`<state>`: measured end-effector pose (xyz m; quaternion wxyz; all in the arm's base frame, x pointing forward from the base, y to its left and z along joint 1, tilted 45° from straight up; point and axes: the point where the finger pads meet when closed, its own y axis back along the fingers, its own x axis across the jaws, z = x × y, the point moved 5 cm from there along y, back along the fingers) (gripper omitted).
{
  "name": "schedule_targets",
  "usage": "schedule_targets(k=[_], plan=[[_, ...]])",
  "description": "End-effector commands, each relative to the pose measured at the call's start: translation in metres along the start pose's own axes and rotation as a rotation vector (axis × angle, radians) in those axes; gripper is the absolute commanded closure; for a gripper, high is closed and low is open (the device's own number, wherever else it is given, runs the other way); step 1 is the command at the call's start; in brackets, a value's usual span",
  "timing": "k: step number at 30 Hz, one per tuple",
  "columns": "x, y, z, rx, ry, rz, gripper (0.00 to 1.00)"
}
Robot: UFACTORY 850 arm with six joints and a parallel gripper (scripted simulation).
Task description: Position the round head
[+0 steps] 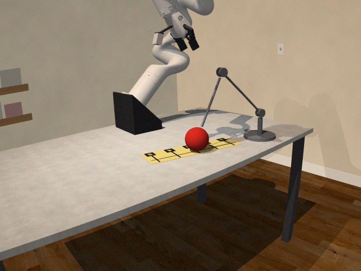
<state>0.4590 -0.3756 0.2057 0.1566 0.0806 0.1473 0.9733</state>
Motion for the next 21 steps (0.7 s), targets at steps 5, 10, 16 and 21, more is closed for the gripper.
schedule_targets(k=[5, 10, 16, 21], plan=[[-0.0003, 0.0004, -0.0048, -0.106, 0.001, 0.0, 0.0], [-0.0003, 0.0, -0.0059, -0.131, 0.0, 0.001, 0.0], [-0.0003, -0.0006, -0.0072, -0.16, 0.0, 0.003, 0.0], [-0.0003, -0.001, -0.0081, -0.18, -0.001, 0.004, 0.0]])
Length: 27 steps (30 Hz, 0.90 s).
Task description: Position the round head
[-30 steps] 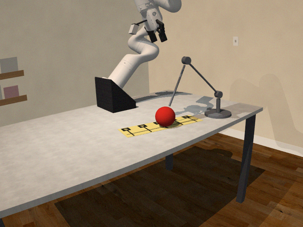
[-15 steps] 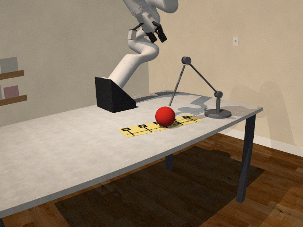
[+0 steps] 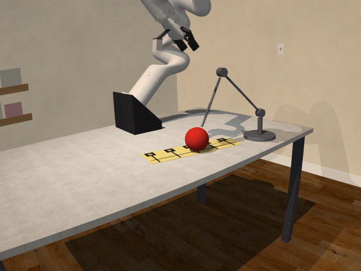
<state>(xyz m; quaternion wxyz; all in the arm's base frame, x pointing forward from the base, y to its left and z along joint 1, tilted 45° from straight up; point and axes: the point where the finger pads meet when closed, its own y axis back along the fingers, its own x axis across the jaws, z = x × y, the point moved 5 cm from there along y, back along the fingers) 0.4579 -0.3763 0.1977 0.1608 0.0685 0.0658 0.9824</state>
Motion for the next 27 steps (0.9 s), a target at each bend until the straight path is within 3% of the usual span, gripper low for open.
schedule_targets(k=[1, 16, 18, 27], plan=[[0.0, 0.001, 0.0, -0.014, 0.001, 0.0, 0.0], [0.0, -0.072, -0.056, -0.008, 0.001, 0.0, 0.0], [0.0, -0.072, -0.056, -0.008, 0.001, 0.0, 0.0], [0.0, -0.109, -0.085, -0.012, 0.0, 0.001, 0.0]])
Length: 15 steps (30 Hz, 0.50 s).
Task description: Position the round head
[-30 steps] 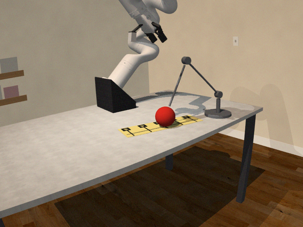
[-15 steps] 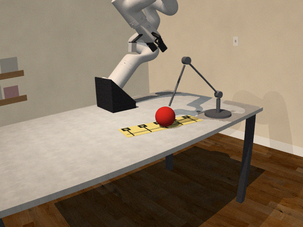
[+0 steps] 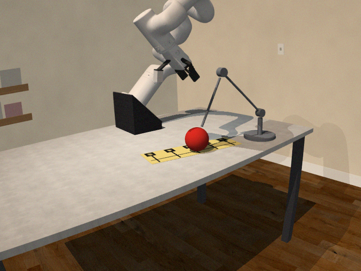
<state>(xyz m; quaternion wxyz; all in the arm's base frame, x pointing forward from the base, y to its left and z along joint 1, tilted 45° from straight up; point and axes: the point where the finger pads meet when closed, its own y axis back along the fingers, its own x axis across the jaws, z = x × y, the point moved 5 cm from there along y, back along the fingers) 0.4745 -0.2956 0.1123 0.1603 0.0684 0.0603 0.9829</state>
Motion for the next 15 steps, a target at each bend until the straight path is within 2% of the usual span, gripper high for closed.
schedule_targets(k=[1, 6, 15], plan=[[-0.001, -0.02, -0.015, -0.002, 0.002, -0.001, 0.0], [-0.001, -0.04, -0.032, -0.003, 0.001, 0.0, 0.0], [-0.001, -0.045, -0.036, -0.003, 0.002, -0.001, 0.0]])
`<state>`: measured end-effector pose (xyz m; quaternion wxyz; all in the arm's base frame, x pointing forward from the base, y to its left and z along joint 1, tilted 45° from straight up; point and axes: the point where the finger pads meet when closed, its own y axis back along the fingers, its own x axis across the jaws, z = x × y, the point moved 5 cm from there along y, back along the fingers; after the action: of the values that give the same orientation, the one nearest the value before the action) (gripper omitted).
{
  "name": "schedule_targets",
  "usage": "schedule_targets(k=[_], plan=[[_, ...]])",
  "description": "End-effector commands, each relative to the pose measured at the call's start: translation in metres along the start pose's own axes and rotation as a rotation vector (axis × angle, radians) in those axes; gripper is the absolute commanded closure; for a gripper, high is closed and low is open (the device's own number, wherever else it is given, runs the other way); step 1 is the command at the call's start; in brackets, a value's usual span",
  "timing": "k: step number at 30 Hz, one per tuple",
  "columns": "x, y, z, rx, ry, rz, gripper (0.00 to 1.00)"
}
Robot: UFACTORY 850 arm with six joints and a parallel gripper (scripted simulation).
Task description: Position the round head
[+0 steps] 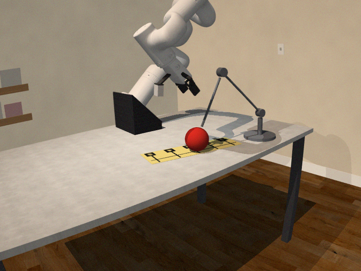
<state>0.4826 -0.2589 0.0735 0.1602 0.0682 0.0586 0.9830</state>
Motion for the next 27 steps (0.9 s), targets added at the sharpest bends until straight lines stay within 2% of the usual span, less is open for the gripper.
schedule_targets(k=[1, 10, 25, 27], plan=[[-0.001, -0.003, -0.003, 0.0, 0.002, -0.001, 0.0], [-0.002, -0.008, -0.007, 0.001, 0.003, -0.002, 0.0], [-0.001, -0.047, -0.006, 0.001, 0.002, -0.002, 0.0], [-0.001, -0.047, -0.006, 0.001, 0.002, -0.002, 0.0]])
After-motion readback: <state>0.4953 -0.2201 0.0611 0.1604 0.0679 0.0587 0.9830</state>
